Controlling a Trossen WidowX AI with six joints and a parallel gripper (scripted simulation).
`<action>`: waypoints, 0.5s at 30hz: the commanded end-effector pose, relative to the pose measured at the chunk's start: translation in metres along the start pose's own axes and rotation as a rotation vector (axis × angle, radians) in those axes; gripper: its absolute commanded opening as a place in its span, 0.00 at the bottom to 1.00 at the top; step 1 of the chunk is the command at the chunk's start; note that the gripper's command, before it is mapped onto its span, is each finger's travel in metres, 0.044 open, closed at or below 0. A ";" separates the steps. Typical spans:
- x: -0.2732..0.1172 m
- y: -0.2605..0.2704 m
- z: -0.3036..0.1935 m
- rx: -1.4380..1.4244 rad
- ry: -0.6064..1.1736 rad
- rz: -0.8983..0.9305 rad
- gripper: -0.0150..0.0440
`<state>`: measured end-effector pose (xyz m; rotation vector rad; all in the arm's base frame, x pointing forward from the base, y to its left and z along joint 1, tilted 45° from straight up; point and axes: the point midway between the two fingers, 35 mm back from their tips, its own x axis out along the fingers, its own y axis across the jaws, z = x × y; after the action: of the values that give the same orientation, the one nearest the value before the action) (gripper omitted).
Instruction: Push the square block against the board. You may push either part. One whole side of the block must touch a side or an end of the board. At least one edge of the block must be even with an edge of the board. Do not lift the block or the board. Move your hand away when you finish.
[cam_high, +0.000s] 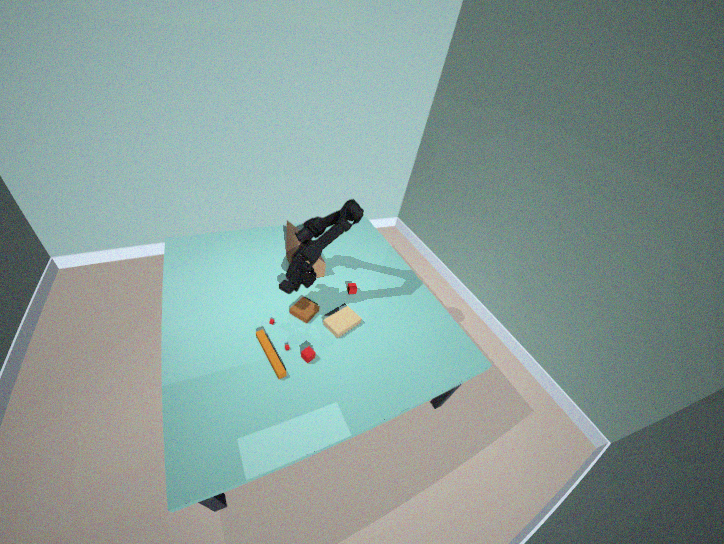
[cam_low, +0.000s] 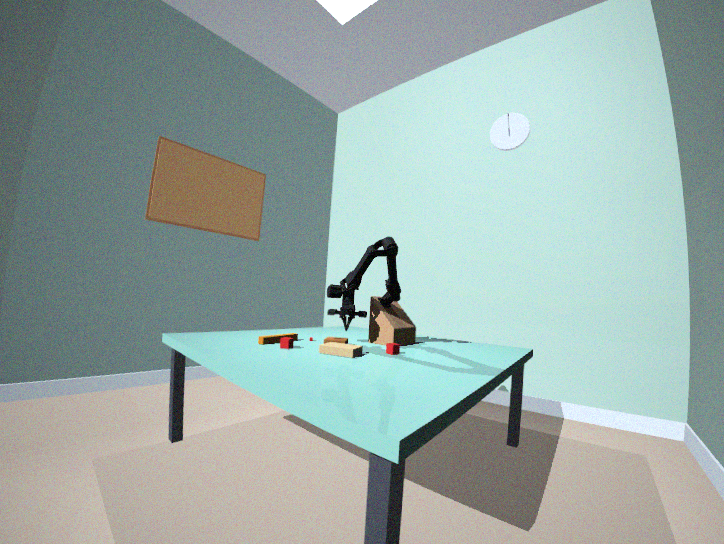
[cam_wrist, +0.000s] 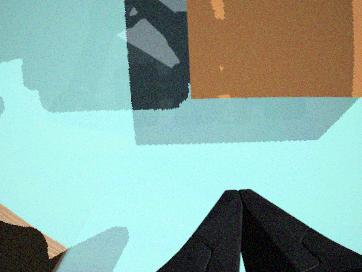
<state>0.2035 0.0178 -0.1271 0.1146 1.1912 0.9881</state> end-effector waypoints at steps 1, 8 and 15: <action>0.002 0.001 0.000 0.018 -0.014 0.006 0.25; 0.055 0.004 0.000 0.018 -0.017 0.013 0.25; 0.055 0.004 0.002 0.018 -0.016 0.012 0.25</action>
<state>0.2023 0.0564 -0.1633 0.1354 1.1913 0.9881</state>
